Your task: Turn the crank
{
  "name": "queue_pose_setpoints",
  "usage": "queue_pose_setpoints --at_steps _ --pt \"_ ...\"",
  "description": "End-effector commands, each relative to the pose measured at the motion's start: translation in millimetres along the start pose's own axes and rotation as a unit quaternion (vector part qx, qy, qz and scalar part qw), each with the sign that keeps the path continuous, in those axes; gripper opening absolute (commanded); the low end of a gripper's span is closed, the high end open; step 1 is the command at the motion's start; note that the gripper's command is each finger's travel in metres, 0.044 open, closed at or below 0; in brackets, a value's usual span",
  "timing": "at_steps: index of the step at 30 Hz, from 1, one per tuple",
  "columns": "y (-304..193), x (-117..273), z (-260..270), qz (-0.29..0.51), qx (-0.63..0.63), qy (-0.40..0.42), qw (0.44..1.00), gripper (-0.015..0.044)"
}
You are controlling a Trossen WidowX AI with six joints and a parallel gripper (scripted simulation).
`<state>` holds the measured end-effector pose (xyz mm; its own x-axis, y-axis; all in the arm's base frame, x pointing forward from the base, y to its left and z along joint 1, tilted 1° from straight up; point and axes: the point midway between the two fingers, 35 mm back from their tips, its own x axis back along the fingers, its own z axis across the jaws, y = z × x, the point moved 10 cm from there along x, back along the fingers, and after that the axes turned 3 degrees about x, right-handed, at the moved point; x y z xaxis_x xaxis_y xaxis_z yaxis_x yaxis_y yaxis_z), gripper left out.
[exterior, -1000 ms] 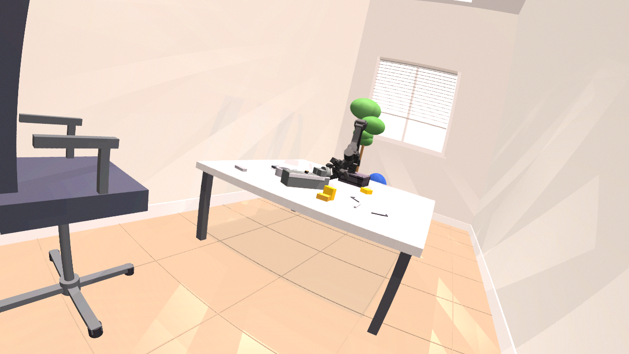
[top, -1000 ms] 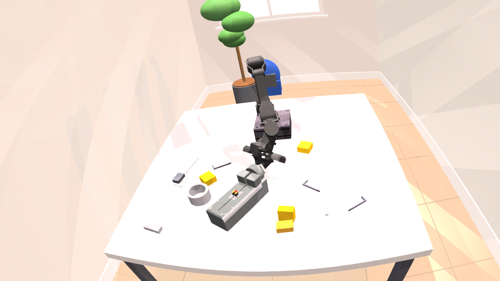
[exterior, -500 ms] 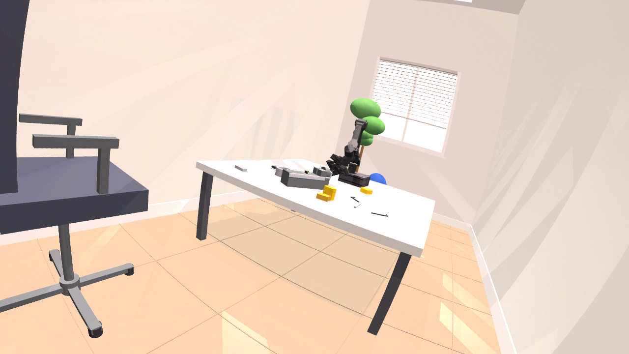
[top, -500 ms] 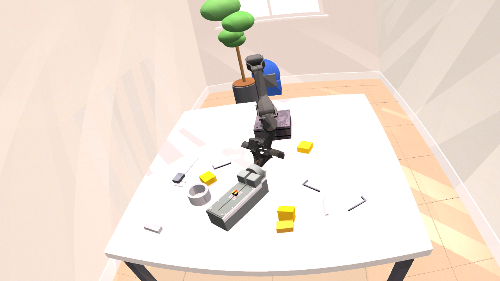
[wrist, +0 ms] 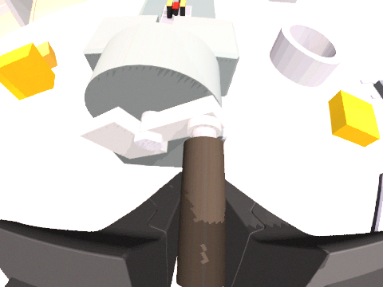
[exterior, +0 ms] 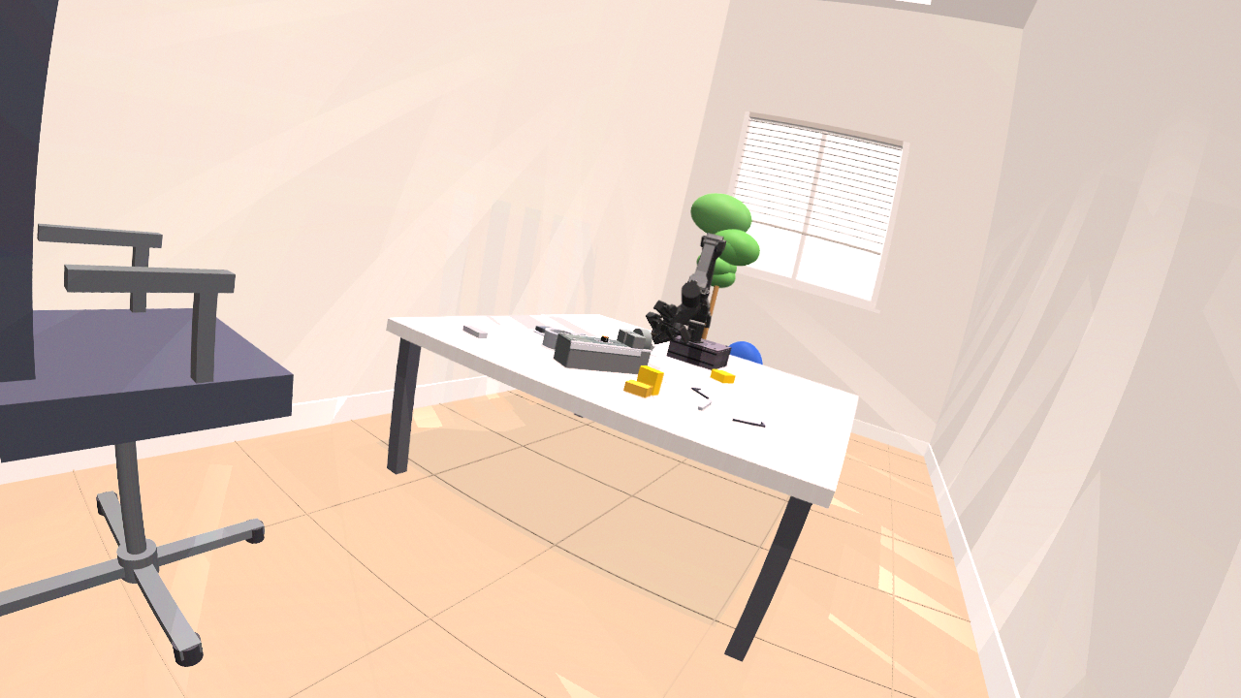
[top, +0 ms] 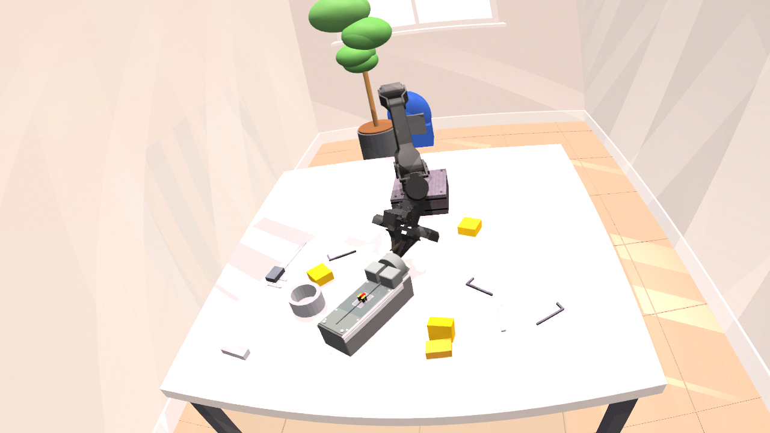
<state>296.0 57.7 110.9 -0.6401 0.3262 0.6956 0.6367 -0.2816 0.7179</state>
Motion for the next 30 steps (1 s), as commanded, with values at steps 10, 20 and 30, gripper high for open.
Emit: queue_pose_setpoints --at_steps 10,20,30 --pt "6.0 8.1 7.7 -0.008 -0.001 0.003 1.000 0.0000" --pt "7.2 9.2 9.9 -0.008 -0.001 0.003 1.000 0.0000" --pt "8.0 9.9 11.7 -0.008 -0.002 0.003 1.000 0.0000"
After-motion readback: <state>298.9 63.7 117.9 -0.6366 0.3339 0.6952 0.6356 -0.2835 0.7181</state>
